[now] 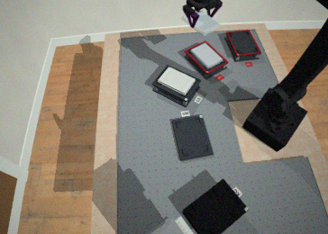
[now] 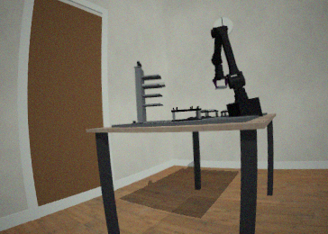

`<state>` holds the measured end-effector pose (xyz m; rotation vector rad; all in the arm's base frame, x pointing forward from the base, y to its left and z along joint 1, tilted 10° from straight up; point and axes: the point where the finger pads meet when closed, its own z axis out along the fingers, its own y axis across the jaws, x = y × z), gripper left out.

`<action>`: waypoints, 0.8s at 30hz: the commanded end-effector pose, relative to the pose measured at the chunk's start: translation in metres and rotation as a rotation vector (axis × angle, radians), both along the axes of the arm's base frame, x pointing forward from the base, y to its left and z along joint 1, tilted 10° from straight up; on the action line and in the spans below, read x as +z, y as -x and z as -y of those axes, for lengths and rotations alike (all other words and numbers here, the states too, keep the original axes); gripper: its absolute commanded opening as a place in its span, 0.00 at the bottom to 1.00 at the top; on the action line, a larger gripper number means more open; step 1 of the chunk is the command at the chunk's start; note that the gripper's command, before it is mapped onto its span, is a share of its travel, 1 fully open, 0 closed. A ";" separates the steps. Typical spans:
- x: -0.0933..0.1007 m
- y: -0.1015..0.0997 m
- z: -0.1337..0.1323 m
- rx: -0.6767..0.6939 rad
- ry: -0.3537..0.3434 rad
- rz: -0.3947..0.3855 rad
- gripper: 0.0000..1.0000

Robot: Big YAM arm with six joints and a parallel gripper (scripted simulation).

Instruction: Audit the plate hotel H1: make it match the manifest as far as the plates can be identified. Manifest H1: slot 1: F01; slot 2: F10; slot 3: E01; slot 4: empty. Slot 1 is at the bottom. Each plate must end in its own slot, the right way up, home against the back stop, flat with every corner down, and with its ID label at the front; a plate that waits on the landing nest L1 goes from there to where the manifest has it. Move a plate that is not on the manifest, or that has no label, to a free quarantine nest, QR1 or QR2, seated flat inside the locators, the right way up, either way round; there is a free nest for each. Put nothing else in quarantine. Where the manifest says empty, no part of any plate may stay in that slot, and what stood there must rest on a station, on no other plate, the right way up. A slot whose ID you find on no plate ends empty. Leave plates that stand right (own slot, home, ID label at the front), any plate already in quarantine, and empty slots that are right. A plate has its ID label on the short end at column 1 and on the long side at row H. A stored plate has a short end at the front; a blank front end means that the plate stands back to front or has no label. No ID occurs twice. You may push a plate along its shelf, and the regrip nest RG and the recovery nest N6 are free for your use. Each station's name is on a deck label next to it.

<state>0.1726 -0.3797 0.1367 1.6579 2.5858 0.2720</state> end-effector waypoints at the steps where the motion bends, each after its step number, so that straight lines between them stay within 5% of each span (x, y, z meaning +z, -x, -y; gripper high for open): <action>1: 0.018 0.008 0.020 -0.060 0.056 0.016 0.86; 24: -0.010 0.076 0.025 -0.490 -0.047 -0.048 0.86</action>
